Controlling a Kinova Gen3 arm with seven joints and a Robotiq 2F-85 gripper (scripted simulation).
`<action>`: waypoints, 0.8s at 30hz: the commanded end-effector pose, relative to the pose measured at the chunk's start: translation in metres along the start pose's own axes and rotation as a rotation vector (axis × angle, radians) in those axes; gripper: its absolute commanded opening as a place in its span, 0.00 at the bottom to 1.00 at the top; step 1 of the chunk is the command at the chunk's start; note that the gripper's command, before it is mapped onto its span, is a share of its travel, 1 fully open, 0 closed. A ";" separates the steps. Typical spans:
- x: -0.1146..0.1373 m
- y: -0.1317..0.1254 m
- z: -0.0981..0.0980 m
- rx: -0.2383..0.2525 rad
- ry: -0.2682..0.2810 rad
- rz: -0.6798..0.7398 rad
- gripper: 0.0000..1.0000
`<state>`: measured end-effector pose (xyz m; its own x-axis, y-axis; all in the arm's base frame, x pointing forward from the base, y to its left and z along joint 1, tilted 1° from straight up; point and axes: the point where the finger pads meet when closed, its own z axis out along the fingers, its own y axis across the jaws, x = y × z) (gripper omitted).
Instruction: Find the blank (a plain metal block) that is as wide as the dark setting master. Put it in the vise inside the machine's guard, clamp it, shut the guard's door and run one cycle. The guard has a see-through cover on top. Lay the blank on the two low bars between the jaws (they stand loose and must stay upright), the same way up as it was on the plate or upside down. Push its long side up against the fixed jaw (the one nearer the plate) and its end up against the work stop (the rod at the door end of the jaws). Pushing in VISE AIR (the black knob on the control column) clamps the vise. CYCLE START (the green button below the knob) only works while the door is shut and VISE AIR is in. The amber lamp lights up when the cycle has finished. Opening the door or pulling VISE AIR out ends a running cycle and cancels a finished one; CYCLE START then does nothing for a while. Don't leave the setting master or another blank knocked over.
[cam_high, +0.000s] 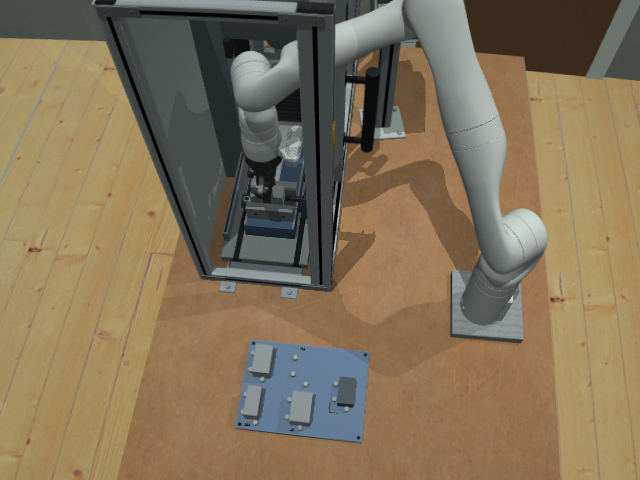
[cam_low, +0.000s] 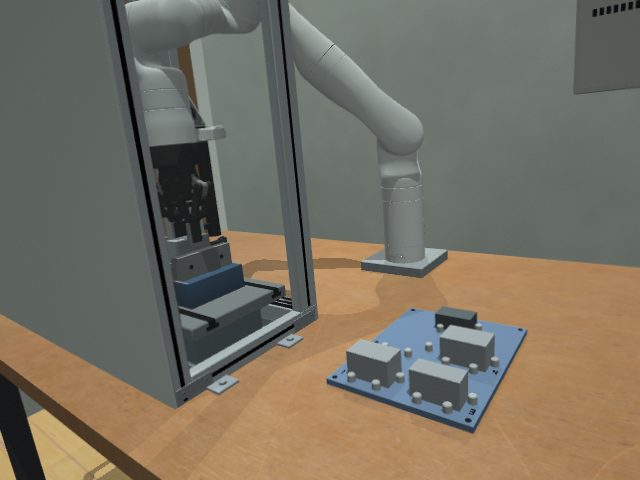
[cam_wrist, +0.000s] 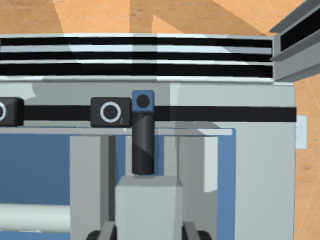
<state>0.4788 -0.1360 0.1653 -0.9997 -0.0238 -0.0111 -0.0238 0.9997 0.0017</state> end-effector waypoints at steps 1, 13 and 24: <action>0.000 0.000 -0.001 0.001 -0.002 0.000 0.10; 0.003 0.000 -0.001 0.001 -0.002 0.000 0.10; 0.003 0.000 -0.001 0.001 -0.002 0.000 1.00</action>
<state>0.4758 -0.1358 0.1653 -0.9997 -0.0238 -0.0112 -0.0238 0.9997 0.0017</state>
